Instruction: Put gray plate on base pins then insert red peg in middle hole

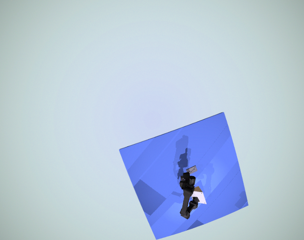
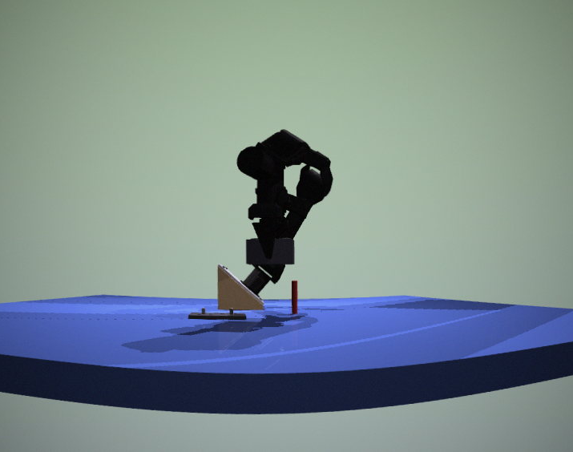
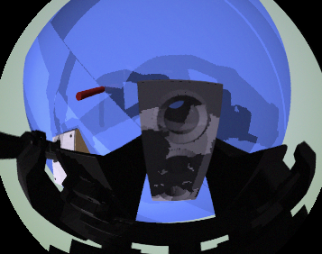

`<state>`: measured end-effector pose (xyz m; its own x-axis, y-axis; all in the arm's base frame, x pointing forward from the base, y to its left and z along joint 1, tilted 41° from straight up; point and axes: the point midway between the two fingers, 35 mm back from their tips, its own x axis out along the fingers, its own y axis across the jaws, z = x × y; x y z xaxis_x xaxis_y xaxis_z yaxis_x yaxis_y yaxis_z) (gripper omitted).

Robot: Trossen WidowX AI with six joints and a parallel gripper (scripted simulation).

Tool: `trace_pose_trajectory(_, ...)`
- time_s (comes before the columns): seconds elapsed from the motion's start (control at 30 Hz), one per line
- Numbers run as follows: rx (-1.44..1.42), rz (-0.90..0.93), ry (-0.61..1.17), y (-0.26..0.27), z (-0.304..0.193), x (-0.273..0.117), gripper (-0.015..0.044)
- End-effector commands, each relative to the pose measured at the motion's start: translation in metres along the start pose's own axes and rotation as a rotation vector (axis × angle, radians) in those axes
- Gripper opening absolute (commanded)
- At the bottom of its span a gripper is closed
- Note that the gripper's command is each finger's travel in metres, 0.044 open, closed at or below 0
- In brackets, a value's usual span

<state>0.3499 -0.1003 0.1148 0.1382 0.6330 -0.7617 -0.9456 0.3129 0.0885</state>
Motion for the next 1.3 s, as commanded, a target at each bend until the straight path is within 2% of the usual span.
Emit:
trace_pose_trajectory(0.0, -0.020, 0.009, 0.002, -0.001, -0.015, 0.008, 0.0000)
trace_pose_trajectory(1.27, -0.236, 0.009, 0.001, 0.003, -0.116, 0.062, 0.0000)
